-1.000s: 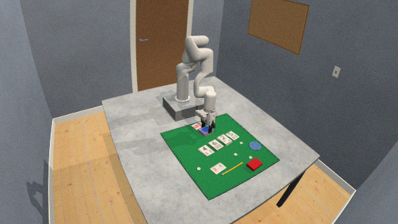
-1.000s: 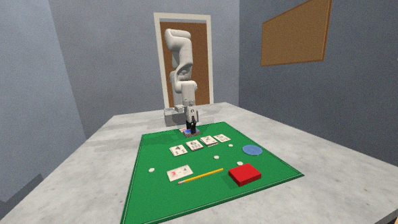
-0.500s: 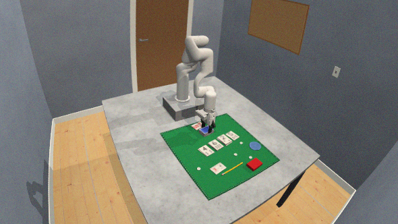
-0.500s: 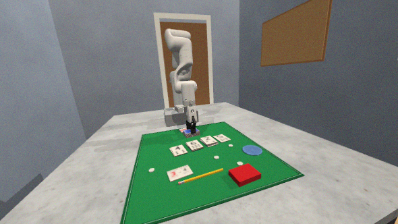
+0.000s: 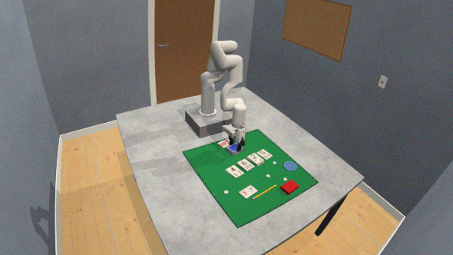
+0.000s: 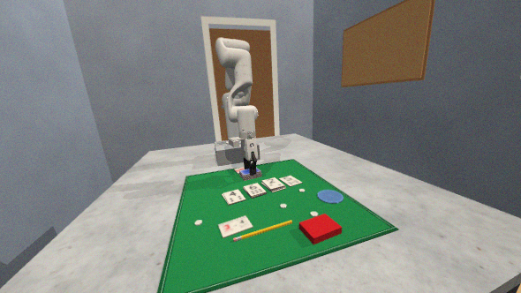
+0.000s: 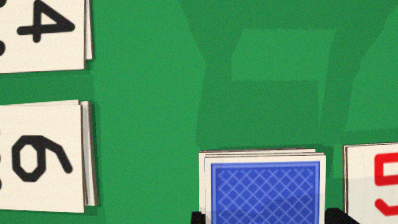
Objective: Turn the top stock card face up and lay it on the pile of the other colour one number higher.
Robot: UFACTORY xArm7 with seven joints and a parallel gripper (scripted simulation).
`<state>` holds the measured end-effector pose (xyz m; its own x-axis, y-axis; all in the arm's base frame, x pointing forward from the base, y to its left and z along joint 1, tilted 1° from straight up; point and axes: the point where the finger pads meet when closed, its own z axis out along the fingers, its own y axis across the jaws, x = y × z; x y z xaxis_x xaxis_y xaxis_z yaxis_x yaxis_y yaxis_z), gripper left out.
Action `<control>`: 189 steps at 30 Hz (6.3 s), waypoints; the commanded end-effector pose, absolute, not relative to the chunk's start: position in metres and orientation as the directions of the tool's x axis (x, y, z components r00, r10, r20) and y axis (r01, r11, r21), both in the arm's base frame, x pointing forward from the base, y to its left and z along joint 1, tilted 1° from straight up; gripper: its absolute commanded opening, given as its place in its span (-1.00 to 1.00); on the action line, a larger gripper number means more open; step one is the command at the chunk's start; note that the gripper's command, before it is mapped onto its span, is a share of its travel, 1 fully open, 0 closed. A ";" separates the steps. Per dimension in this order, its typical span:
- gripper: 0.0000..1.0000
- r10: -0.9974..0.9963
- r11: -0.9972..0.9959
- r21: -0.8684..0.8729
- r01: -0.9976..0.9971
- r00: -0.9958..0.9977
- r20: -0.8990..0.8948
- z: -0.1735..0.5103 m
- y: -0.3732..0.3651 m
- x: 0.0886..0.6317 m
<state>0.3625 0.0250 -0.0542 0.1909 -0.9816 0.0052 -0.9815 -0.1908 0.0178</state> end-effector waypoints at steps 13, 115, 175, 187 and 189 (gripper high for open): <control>0.48 -0.982 -0.191 0.014 -0.982 0.191 0.005 -0.045 0.025 0.364; 0.48 -0.982 -0.189 0.014 -0.982 0.189 0.005 -0.047 -0.001 0.369; 0.73 -0.982 -0.189 0.014 -0.982 0.189 0.005 -0.052 -0.001 0.369; 0.73 -0.982 -0.189 0.014 -0.982 0.189 0.005 -0.052 -0.001 0.369; 0.73 -0.982 -0.190 0.014 -0.982 0.190 0.006 -0.048 -0.004 0.370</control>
